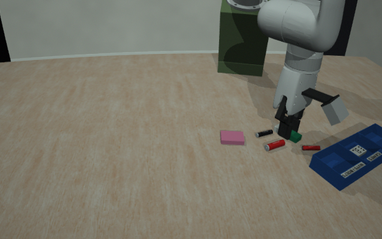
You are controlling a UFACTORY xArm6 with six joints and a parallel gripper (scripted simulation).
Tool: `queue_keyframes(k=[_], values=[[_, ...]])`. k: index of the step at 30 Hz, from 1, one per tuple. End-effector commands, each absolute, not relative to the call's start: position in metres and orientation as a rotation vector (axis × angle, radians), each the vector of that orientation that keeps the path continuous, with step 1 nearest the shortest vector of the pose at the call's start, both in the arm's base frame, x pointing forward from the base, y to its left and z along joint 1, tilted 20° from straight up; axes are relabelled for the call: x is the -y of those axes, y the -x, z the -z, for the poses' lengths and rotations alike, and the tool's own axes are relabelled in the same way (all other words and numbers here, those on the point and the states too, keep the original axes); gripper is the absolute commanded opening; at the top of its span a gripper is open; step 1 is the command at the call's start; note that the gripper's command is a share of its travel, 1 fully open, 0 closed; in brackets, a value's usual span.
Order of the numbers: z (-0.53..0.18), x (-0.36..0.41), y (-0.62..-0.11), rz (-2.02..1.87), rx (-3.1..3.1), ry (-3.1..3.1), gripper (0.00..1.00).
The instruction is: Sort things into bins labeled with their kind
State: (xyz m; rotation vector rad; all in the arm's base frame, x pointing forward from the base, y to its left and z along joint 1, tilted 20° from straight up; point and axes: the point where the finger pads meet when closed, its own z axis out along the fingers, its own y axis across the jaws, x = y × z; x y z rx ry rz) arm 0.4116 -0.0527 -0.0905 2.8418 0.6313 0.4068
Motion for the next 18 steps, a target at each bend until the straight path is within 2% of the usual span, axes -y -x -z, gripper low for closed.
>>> queue_keyframes(k=[1,18], values=[[0.090,0.053,-0.412,-0.409,-0.631,-2.841,0.00],[0.074,0.050,-0.407,-0.409,-0.631,-2.841,0.00]])
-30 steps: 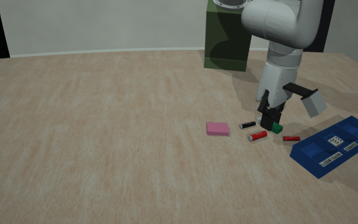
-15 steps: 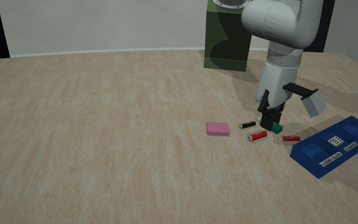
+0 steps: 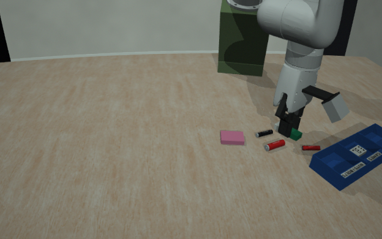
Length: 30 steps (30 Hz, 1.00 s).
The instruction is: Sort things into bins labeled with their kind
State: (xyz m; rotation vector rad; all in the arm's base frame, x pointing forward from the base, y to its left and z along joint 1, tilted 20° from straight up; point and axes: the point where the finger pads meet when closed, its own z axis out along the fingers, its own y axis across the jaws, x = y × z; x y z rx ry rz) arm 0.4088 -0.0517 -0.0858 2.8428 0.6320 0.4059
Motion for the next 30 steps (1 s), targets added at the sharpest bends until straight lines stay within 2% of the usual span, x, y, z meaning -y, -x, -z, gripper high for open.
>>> queue_keyframes(k=[1,15,30], values=[[0.071,0.050,-0.406,-0.409,-0.631,-2.841,0.00],[0.033,0.045,-0.394,-0.409,-0.631,-2.841,0.00],[0.033,0.045,-0.394,-0.409,-0.631,-2.841,0.00]])
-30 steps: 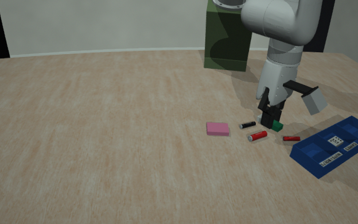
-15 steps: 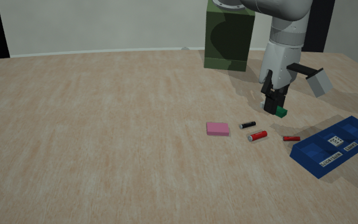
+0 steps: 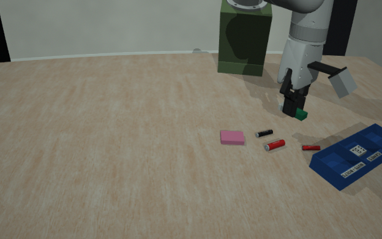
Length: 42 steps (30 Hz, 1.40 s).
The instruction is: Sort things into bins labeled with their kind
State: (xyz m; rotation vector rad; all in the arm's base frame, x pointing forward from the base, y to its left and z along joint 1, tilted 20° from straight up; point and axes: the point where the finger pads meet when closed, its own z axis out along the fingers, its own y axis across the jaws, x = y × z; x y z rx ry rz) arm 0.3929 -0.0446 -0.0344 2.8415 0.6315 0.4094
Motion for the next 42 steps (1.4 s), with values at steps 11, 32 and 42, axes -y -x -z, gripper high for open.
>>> queue_keyframes(k=[11,32,42], values=[[0.040,0.040,-0.398,-0.409,-0.631,-2.841,0.00],[0.039,-0.063,-0.447,-0.410,-0.632,-2.841,0.00],[0.038,-0.104,-0.466,-0.442,-0.394,-2.904,0.00]])
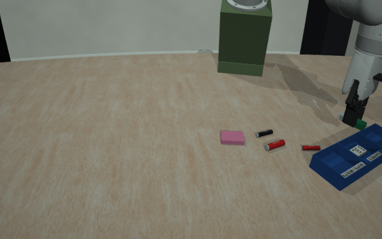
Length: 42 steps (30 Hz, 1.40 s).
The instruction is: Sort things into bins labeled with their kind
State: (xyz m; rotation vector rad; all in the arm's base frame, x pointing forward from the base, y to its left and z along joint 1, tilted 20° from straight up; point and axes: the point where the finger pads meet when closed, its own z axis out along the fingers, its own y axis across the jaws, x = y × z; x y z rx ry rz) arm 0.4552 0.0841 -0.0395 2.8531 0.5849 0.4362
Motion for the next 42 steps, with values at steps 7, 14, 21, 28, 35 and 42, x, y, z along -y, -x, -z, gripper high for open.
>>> queue_keyframes(k=[7,14,21,28,35,42], values=[[0.038,-0.131,-0.479,-0.473,-0.128,-2.955,0.00],[0.038,-0.155,-0.491,-0.504,0.200,-2.988,0.00],[0.038,-0.155,-0.491,-0.513,0.529,-2.983,0.00],[0.038,-0.155,-0.491,-0.511,0.825,-2.949,0.00],[0.038,-0.155,-0.491,-0.501,1.154,-2.878,0.00],[0.038,-0.155,-0.491,-0.496,1.432,-2.785,0.00]])
